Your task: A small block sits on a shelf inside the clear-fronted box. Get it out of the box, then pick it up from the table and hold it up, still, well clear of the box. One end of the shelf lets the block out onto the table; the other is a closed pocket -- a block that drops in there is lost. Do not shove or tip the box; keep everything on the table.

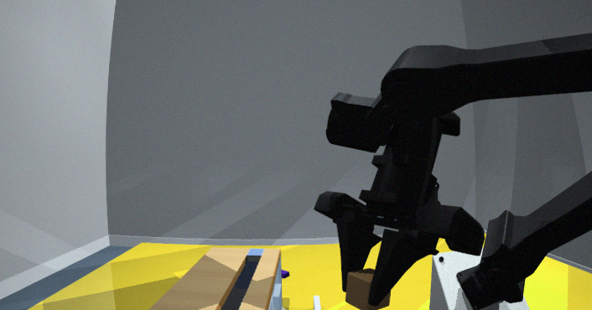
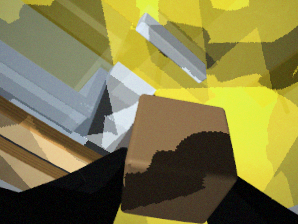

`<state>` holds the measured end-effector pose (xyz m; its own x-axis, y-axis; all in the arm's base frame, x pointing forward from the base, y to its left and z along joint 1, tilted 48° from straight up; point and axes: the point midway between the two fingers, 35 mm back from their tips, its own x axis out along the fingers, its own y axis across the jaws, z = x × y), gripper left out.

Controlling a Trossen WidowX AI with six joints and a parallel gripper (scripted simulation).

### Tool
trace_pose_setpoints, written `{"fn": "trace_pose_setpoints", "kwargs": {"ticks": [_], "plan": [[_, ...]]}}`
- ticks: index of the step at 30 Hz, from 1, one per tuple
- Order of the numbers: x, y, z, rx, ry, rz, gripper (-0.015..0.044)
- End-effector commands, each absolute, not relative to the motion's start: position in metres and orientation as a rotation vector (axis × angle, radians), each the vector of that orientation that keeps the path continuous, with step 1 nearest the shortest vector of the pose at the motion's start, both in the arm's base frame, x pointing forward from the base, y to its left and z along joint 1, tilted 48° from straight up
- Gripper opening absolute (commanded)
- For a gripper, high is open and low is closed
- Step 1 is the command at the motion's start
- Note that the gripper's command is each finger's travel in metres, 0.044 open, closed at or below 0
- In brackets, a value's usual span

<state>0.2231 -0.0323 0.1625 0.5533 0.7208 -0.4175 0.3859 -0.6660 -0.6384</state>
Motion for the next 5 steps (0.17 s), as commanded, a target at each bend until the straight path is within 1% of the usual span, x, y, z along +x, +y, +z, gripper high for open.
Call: {"fn": "trace_pose_setpoints", "kwargs": {"ticks": [1,5], "plan": [[0.2236,-0.0322,0.1634,-2.307,-0.89,0.925,0.0],[0.2236,-0.0322,0.1634,-2.307,-0.89,0.925,0.0]]}}
